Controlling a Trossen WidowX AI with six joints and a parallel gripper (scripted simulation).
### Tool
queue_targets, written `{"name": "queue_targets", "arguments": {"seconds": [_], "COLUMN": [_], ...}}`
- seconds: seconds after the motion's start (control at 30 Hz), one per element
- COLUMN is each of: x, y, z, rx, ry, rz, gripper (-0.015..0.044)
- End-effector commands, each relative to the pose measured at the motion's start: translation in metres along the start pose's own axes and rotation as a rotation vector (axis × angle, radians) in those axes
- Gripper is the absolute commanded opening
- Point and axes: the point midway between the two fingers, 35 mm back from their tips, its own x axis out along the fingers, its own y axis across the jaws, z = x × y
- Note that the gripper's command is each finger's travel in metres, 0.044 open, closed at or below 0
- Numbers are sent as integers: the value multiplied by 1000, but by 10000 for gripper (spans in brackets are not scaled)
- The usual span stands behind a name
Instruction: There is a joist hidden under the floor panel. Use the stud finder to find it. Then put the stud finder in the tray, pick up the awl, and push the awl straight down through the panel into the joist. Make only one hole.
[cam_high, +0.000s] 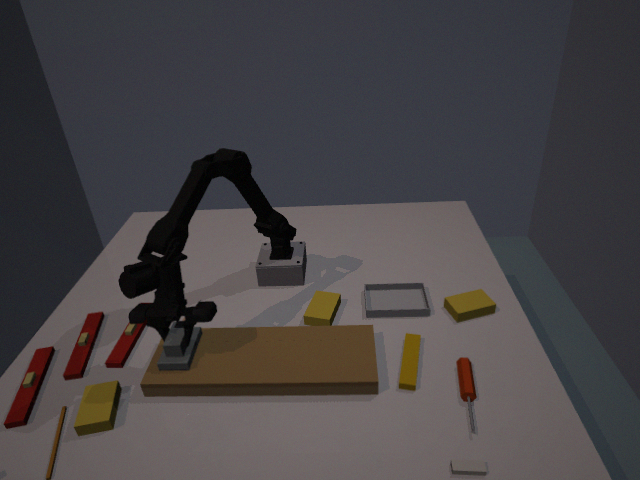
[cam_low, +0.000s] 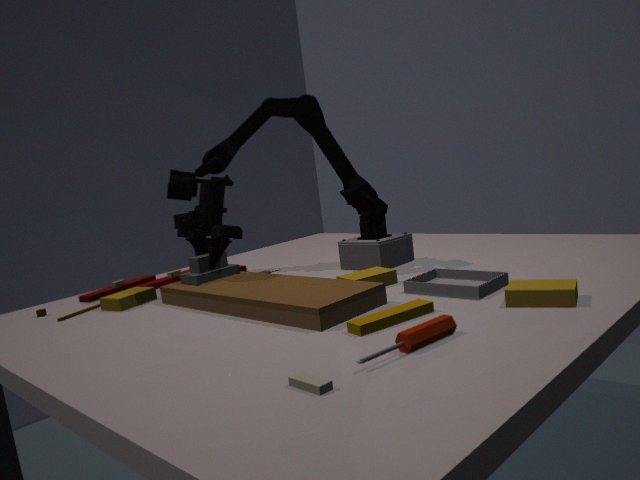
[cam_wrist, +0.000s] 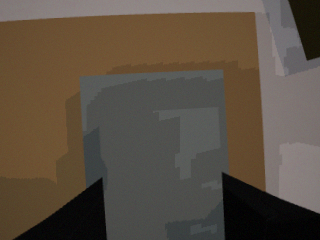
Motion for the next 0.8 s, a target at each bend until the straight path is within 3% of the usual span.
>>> {"name": "queue_targets", "arguments": {"seconds": [0.0,0.3,0.77], "x": [0,-9,-89], "y": [0,-1,-3], "z": [0,4,24], "rx": [0,0,2], "ry": [0,0,1], "rz": [0,-1,-7], "gripper": [0,0,0]}}
